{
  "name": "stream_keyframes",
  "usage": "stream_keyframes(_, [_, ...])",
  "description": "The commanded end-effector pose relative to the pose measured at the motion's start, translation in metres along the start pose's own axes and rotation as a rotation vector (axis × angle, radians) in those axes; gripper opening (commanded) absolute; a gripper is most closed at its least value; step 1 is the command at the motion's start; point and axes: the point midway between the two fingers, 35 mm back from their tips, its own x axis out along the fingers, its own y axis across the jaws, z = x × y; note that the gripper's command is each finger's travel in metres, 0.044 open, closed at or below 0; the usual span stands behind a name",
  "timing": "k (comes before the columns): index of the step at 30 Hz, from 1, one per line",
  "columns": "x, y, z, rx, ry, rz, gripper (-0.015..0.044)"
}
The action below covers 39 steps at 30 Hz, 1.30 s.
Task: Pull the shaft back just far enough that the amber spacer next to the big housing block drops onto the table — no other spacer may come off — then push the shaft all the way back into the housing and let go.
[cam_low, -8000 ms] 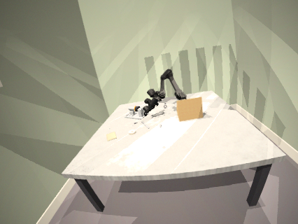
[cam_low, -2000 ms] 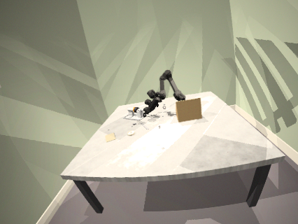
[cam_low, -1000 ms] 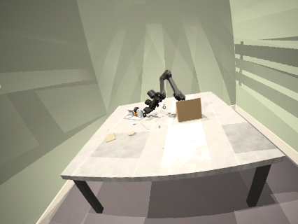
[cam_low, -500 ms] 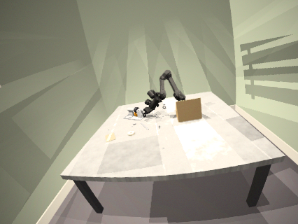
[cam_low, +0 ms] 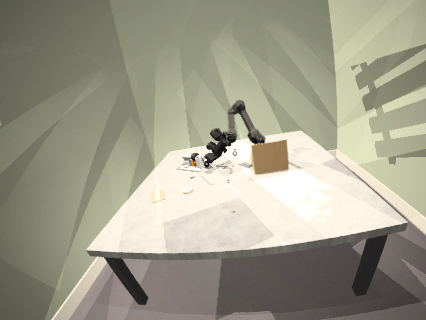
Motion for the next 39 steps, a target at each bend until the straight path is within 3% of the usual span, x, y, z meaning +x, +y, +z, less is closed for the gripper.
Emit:
stream_keyframes(1, [0.0013, 0.0005, 0.0028, 0.002, -0.003, 0.000, 0.0000])
stream_keyframes(39, [0.0090, 0.0005, 0.0105, 0.003, -0.003, 0.000, 0.0000])
